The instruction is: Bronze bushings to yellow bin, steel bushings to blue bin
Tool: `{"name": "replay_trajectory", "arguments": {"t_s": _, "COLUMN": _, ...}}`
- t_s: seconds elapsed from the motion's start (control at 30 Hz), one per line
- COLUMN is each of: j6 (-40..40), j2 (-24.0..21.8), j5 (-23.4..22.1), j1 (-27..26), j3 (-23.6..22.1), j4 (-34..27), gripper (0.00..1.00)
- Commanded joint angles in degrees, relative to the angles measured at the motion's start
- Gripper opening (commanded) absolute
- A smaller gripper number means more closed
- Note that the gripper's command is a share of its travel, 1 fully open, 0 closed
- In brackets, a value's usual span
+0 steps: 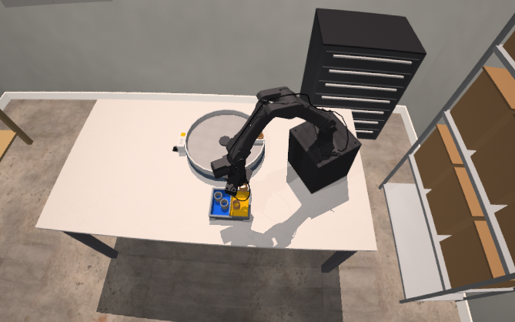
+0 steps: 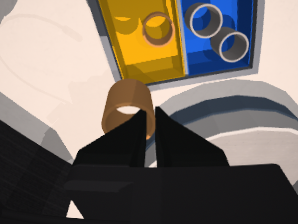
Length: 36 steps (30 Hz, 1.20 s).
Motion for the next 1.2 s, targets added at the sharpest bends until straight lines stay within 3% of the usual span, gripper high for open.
{"name": "replay_trajectory", "arguments": {"t_s": 0.0, "j6": -0.35, "j2": -0.49, "j5": -0.02, "j1": 0.11, "j3": 1.27, "j4": -0.38, "gripper": 0.0}}
{"name": "replay_trajectory", "arguments": {"t_s": 0.83, "j6": -0.2, "j2": 0.71, "j5": -0.01, "j1": 0.29, "j3": 1.93, "j4": -0.95, "gripper": 0.0}}
{"name": "replay_trajectory", "arguments": {"t_s": 0.87, "j6": -0.18, "j2": -1.32, "j5": -0.01, "j1": 0.32, "j3": 2.01, "j4": -0.99, "gripper": 0.0}}
{"name": "replay_trajectory", "arguments": {"t_s": 1.17, "j6": -0.16, "j2": -1.18, "j5": -0.01, "j1": 0.34, "j3": 2.05, "j4": -0.59, "gripper": 0.0}}
